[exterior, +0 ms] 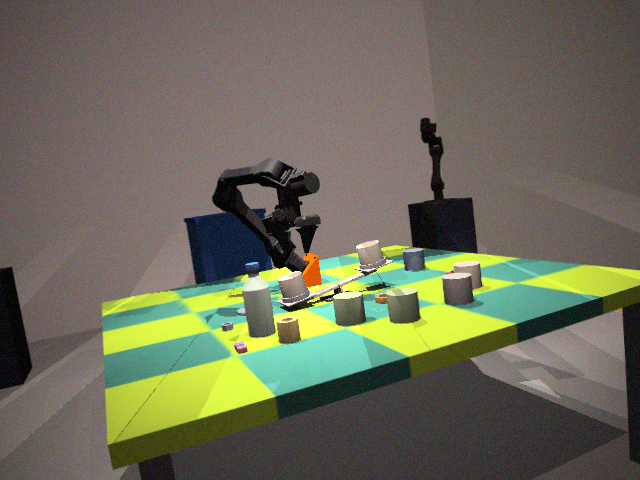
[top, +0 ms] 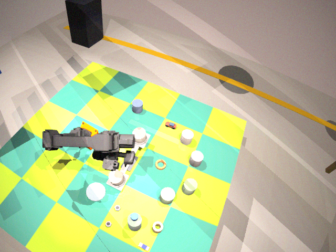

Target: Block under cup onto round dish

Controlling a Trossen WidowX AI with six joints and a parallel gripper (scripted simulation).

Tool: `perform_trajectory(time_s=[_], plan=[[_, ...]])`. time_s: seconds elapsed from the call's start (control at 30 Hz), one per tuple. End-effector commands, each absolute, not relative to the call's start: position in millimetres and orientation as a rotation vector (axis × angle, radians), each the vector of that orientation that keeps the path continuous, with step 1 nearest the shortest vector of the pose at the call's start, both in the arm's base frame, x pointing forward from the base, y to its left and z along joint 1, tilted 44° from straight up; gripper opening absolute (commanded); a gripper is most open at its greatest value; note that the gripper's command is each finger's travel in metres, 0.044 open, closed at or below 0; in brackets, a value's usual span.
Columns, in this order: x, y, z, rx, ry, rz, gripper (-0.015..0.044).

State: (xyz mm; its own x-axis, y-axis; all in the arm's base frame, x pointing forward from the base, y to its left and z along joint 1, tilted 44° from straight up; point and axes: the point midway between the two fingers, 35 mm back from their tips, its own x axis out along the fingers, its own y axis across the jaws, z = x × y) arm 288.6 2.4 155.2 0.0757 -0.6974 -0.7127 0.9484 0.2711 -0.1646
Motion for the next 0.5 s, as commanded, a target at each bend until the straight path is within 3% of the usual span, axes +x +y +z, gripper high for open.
perform_trajectory(time_s=[0.0, 0.47], plan=[[295, -11, 157, 0.484, 0.751, -1.365, 0.044], [301, -39, 153, 0.602, 0.679, -1.487, 0.044]])
